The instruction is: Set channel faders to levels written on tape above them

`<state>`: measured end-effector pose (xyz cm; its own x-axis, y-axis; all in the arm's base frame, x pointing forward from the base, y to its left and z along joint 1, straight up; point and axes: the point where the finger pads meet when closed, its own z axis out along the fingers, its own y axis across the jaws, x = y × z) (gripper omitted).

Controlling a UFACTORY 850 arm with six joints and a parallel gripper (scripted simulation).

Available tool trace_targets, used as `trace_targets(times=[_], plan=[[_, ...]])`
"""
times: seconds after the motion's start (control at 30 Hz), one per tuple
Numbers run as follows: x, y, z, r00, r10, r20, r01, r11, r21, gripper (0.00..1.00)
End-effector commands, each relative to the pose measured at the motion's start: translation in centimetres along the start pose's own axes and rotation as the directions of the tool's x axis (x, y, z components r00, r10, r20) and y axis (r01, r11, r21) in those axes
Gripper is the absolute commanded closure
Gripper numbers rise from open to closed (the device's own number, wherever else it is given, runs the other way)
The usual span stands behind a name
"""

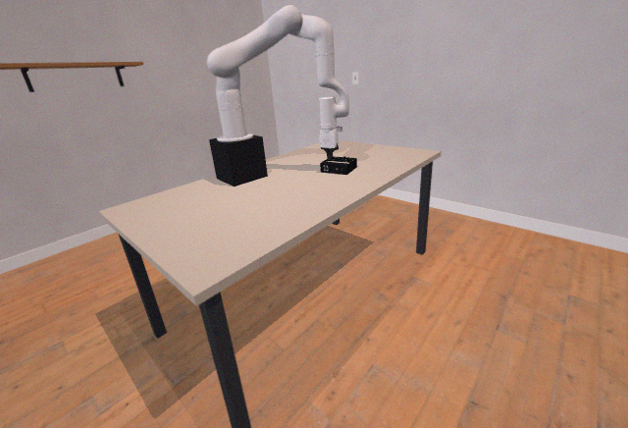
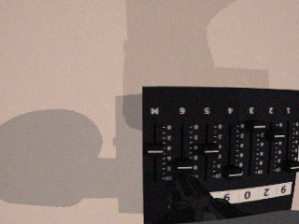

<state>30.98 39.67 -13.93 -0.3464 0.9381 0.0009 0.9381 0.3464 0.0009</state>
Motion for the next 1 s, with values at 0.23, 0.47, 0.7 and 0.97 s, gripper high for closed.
trace_targets(times=[0.23,0.47,0.7,0.97], plan=[[0.2,0.1,-0.1,1.0,0.0,-0.001,0.0,1.0,-0.001,1.0],[0.9,0.0,0.0,1.0,0.0,-0.004,0.0,1.0,-0.001,1.0],[1.8,-0.1,0.1,1.0,0.0,-0.006,0.0,1.0,-0.001,1.0],[1.9,-0.1,0.1,1.0,0.0,-0.006,0.0,1.0,-0.001,1.0]])
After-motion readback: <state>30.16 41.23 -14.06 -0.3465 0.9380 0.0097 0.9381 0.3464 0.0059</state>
